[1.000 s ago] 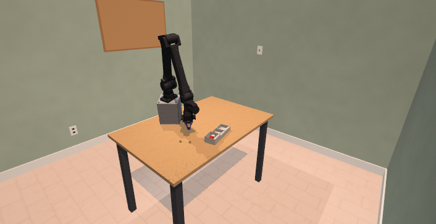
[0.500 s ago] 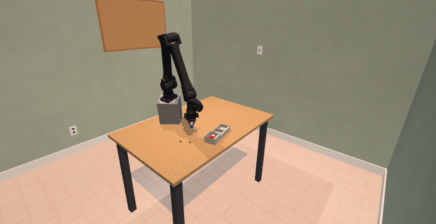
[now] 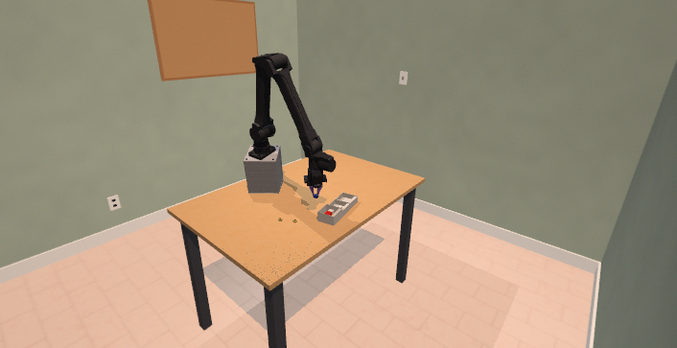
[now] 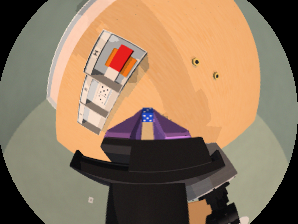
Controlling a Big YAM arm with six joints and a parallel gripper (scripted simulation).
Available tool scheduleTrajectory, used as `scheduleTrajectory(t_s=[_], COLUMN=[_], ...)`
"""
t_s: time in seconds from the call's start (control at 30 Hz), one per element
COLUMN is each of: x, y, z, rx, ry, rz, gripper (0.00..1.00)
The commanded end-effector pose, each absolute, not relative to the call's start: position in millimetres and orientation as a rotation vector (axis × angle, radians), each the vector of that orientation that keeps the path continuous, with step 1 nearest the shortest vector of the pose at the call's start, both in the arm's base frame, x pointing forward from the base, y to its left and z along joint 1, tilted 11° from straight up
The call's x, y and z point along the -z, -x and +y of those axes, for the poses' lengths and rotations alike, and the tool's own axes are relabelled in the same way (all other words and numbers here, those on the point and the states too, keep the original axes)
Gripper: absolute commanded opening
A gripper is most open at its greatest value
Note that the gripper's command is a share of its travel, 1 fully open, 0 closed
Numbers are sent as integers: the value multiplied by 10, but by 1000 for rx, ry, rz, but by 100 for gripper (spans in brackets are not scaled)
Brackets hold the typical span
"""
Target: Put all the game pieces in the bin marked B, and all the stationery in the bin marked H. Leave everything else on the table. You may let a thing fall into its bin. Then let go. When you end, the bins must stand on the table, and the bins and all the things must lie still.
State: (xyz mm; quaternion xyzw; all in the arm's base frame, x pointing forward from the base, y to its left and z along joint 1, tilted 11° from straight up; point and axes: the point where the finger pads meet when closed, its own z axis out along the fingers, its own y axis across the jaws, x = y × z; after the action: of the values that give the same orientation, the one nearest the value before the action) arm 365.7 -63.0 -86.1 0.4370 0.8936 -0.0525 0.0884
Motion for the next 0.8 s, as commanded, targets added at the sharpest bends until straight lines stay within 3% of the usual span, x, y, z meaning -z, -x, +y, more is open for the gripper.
scheduleTrajectory(t_s=[0.0, 0.57, 0.77], x=[872, 875, 906], y=[-3923, -4665, -4622], z=[-497, 40, -86], rx=[157, 64, 71], ry=[-1328, -1880, -2053], rz=[2641, 2249, 2101], gripper=[11, 11, 11])
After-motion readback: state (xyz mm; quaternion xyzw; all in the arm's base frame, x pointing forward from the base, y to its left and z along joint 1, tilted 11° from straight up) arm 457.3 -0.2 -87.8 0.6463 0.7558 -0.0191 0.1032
